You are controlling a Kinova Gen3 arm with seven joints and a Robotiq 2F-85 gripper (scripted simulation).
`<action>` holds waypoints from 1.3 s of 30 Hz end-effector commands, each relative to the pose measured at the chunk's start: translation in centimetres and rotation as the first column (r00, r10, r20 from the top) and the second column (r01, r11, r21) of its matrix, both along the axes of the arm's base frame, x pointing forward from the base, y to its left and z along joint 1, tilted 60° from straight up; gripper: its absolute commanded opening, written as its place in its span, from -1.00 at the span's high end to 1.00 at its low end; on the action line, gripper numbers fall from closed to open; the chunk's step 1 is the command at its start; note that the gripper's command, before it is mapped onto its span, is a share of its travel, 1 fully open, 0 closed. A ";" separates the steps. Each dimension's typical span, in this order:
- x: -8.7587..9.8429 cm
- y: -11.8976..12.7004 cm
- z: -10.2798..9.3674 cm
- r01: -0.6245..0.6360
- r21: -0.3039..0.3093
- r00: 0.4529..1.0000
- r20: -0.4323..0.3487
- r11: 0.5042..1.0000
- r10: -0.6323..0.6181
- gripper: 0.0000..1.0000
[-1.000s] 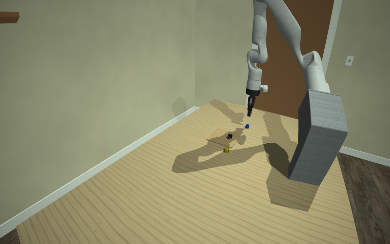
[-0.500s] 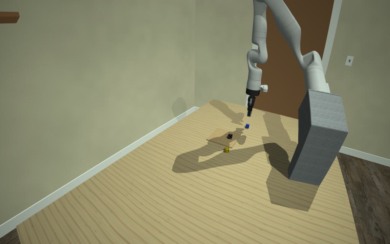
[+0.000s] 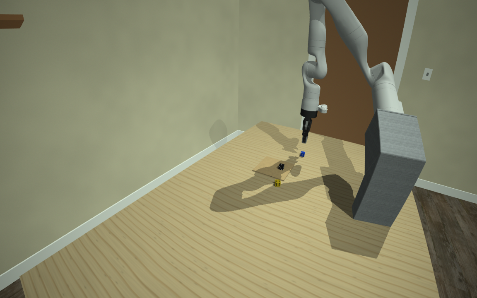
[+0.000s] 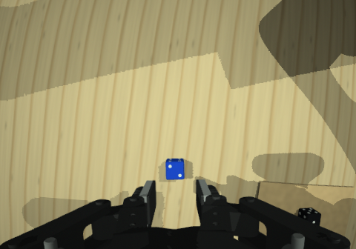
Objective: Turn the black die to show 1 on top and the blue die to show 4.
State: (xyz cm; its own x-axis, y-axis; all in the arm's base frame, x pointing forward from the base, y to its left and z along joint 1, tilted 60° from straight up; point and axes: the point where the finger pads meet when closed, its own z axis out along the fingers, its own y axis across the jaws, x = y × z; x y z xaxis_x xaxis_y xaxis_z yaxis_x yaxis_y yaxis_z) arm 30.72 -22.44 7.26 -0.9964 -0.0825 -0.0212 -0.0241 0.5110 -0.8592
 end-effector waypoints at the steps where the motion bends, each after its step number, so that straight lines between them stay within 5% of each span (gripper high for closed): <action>1: -0.1 -0.3 -0.1 0.001 -0.005 1.000 -0.003 1.000 -0.001 0.30; 39: 0.2 -4.2 -2.3 0.001 -0.005 1.000 -0.003 1.000 -0.001 0.30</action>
